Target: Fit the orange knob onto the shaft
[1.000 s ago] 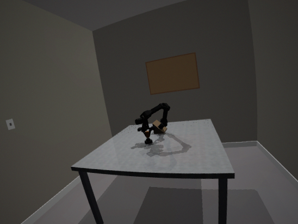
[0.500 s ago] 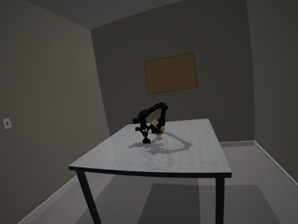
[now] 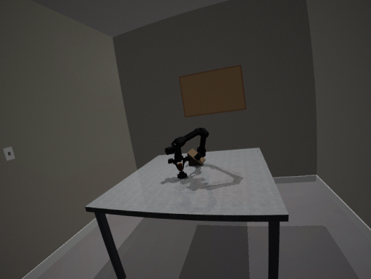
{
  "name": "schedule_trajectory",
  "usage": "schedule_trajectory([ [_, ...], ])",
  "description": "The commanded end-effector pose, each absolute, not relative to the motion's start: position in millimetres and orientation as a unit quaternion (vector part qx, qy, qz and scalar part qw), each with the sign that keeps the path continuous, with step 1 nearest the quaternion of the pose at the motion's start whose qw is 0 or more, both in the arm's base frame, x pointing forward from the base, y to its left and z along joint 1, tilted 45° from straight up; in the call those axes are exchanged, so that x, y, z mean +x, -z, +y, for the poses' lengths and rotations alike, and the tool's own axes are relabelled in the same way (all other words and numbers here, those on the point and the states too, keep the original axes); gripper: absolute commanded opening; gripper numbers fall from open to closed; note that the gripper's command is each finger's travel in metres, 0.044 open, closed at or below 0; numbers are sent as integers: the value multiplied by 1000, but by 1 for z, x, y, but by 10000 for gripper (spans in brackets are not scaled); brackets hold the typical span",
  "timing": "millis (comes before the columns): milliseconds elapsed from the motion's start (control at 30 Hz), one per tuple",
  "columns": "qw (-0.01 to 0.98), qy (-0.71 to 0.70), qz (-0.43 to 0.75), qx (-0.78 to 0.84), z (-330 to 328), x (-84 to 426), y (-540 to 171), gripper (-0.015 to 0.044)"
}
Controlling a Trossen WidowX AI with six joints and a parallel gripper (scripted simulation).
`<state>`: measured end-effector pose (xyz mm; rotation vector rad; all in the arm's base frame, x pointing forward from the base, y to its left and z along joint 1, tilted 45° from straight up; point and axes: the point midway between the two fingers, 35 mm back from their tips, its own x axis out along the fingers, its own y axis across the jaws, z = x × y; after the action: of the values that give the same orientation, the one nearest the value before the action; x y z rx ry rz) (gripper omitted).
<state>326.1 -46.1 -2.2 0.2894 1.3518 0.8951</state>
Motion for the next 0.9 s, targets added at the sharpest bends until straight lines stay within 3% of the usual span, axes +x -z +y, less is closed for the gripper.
schedule_trajectory([
  [0, 682, -398, 600, 129, -48, 328, 1, 0],
  [867, 692, -459, 555, 57, -48, 324, -2, 0],
])
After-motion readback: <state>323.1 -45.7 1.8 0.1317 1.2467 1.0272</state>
